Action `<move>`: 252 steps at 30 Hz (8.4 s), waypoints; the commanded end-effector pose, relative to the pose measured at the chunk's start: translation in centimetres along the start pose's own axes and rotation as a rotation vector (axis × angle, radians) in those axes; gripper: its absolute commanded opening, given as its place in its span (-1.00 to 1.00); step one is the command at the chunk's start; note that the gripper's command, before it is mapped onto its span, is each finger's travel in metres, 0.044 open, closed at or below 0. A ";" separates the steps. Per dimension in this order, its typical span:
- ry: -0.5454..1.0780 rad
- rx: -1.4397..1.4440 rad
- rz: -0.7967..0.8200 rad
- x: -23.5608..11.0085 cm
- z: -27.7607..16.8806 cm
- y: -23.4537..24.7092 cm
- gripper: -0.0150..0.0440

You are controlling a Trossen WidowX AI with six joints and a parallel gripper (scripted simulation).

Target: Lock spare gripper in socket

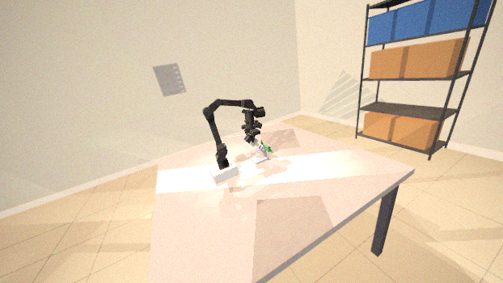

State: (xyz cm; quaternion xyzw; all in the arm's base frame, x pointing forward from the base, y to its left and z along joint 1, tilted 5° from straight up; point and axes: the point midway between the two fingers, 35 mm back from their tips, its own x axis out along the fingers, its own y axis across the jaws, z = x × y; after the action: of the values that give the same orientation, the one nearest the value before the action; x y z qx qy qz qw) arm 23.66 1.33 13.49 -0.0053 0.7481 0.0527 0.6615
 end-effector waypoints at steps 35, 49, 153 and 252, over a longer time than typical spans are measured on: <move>-0.003 0.003 0.001 2.6 2.5 0.0 -0.49; -0.005 0.002 0.002 3.6 3.4 0.0 -0.49; -0.038 0.032 -0.001 -4.9 -2.6 0.0 1.00; 0.098 -1.556 -0.284 8.5 16.8 12.9 0.12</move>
State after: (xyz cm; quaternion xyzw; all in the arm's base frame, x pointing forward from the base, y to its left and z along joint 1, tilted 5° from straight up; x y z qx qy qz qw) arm 38.26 16.11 4.86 -0.5646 0.5136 0.4764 0.4365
